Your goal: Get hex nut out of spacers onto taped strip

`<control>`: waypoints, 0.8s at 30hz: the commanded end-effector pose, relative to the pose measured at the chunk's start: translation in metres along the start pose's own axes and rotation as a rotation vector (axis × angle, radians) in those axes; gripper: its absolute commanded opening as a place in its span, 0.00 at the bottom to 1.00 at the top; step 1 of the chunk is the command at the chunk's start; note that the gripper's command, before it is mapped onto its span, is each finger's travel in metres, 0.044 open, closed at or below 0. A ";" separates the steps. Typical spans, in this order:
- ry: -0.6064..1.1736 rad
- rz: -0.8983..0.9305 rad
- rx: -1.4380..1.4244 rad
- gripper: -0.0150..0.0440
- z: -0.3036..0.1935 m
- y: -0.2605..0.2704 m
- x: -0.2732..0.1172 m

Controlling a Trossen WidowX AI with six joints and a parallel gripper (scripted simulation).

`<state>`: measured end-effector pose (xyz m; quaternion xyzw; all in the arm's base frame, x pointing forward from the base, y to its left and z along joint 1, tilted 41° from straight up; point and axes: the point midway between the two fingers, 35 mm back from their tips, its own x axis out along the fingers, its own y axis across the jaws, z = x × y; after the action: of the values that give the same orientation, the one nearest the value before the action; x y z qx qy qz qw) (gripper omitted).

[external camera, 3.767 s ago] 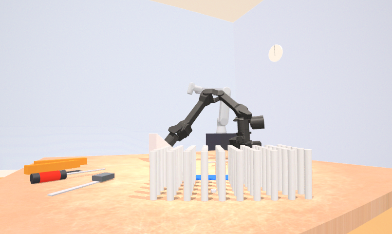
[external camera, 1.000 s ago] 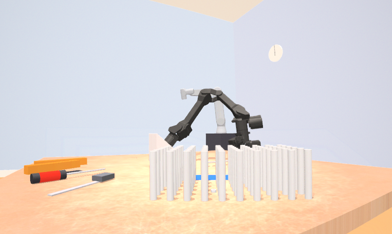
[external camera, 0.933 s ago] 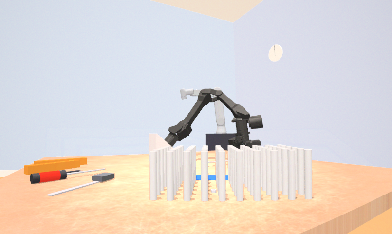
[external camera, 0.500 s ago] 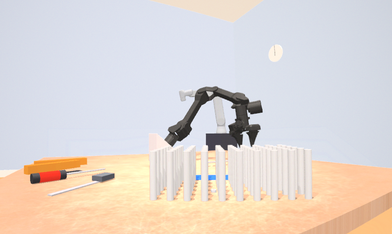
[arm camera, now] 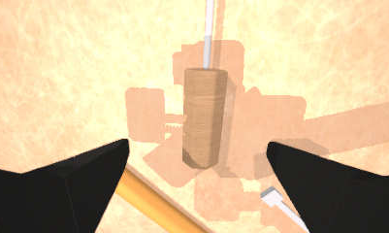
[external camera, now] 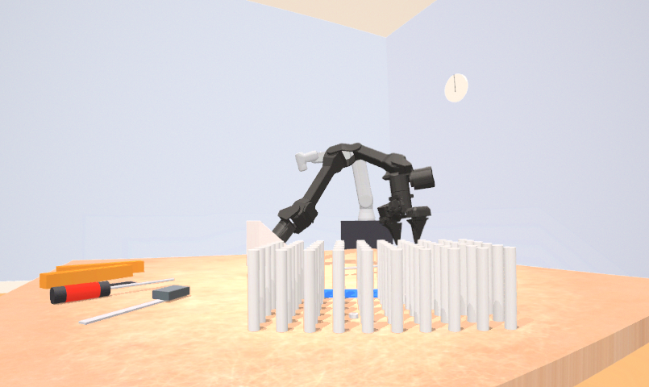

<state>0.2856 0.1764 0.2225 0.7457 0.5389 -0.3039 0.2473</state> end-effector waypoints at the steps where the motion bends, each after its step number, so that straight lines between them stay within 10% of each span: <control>1: 0.001 -0.004 -0.003 1.00 0.000 -0.001 0.000; 15: -0.319 0.169 0.014 1.00 -0.012 -0.004 -0.009; 24: -0.319 0.169 0.014 0.73 -0.012 -0.004 -0.009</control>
<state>0.2817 0.1801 0.2378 0.7324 0.4281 -0.3975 0.3497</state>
